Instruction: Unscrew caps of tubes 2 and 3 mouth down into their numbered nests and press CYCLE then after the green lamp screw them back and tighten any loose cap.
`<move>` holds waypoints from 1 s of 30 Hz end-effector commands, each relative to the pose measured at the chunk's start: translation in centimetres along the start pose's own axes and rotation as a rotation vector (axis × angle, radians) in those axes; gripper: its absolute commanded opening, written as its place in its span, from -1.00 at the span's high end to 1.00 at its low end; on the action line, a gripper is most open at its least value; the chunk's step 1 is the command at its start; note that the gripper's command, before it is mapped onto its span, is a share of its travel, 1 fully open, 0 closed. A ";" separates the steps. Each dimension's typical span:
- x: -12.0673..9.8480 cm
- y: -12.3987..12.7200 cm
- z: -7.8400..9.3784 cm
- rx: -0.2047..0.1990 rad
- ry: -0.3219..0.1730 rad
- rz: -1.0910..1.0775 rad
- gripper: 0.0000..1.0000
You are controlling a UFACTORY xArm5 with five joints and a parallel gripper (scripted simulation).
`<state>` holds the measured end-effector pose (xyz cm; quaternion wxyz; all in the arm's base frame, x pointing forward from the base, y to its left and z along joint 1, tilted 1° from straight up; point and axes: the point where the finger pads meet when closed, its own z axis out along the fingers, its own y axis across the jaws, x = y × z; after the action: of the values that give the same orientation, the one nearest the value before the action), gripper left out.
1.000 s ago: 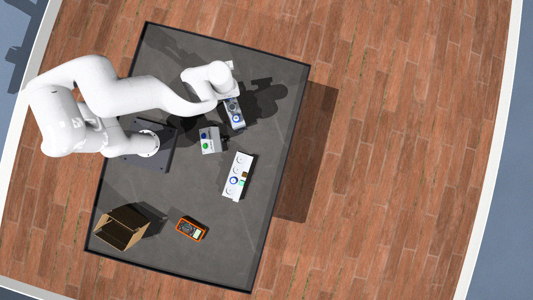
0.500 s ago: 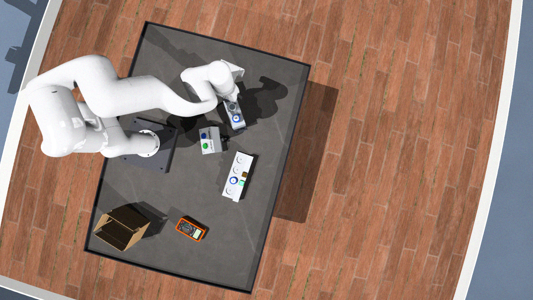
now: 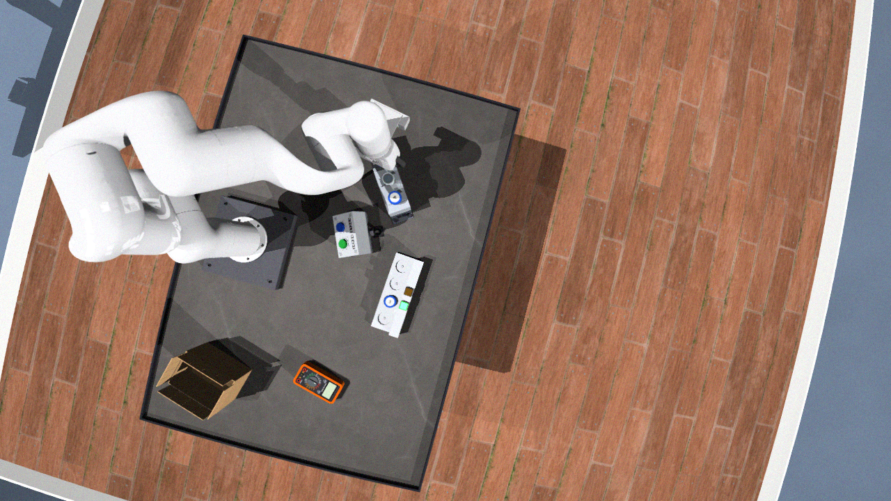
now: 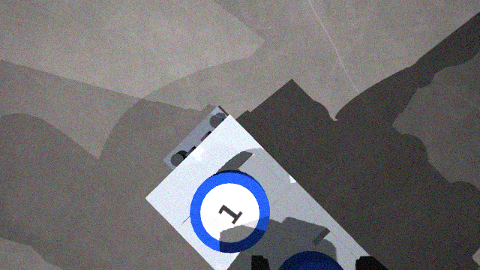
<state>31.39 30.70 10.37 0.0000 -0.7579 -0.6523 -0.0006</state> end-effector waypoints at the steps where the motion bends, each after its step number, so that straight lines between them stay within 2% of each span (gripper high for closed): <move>1: 0.1 0.1 -0.2 -0.012 -0.005 -0.083 0.08; 2: 0.1 0.1 -0.2 -0.012 -0.006 -0.166 0.08; 4: 0.1 0.1 -0.2 -0.012 -0.006 -0.166 0.08; 7: 0.1 0.1 -0.2 -0.011 -0.007 -0.386 0.08; 19: 0.1 0.1 -0.2 -0.009 -0.010 -0.937 0.08; 21: 0.1 0.1 -0.2 -0.009 -0.010 -0.937 0.08; 23: 0.1 0.1 -0.2 -0.008 -0.011 -1.115 0.08; 30: 0.1 0.1 -0.2 -0.007 -0.012 -1.416 0.08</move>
<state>31.40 30.70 10.46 0.0001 -0.2650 -0.9642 0.0001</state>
